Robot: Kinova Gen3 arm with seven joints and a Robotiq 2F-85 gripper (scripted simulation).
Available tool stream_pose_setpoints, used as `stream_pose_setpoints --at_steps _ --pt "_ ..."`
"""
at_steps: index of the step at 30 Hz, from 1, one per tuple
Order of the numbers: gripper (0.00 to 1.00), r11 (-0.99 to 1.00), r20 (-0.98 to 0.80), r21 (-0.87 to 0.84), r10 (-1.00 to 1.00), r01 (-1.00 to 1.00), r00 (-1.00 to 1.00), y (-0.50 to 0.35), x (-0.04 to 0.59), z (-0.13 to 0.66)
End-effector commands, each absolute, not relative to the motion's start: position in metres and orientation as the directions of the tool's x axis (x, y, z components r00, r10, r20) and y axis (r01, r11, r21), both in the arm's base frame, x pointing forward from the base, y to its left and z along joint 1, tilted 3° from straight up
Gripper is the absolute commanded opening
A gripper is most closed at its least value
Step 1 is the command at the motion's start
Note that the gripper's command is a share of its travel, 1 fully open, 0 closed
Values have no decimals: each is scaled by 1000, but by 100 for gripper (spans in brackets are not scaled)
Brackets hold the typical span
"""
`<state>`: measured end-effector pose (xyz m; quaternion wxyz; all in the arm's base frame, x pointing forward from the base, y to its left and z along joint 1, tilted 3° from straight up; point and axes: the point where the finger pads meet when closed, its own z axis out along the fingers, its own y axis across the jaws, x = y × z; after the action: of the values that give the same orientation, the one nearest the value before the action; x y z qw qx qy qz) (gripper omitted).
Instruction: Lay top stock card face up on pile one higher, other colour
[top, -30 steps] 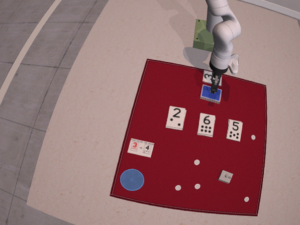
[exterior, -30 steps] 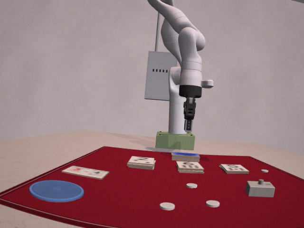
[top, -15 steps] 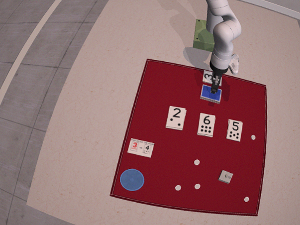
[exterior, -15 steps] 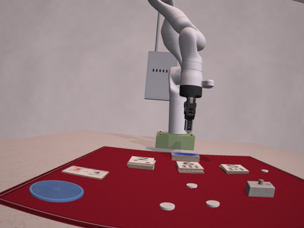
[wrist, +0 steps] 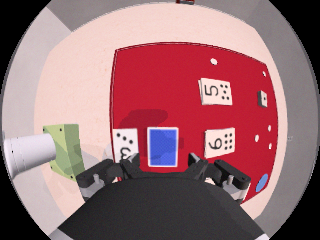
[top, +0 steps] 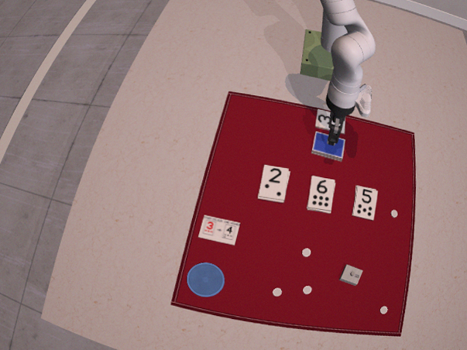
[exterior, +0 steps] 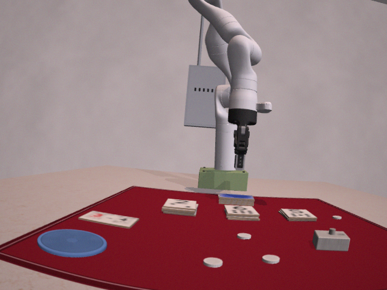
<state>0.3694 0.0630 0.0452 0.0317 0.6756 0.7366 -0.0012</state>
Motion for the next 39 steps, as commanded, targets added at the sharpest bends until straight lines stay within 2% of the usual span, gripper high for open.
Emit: stream_pose_setpoints --at_steps 1,39 --pt "85 88 -45 42 995 995 -86 65 368 42" --pt "85 87 -45 43 995 995 -85 63 372 -7"
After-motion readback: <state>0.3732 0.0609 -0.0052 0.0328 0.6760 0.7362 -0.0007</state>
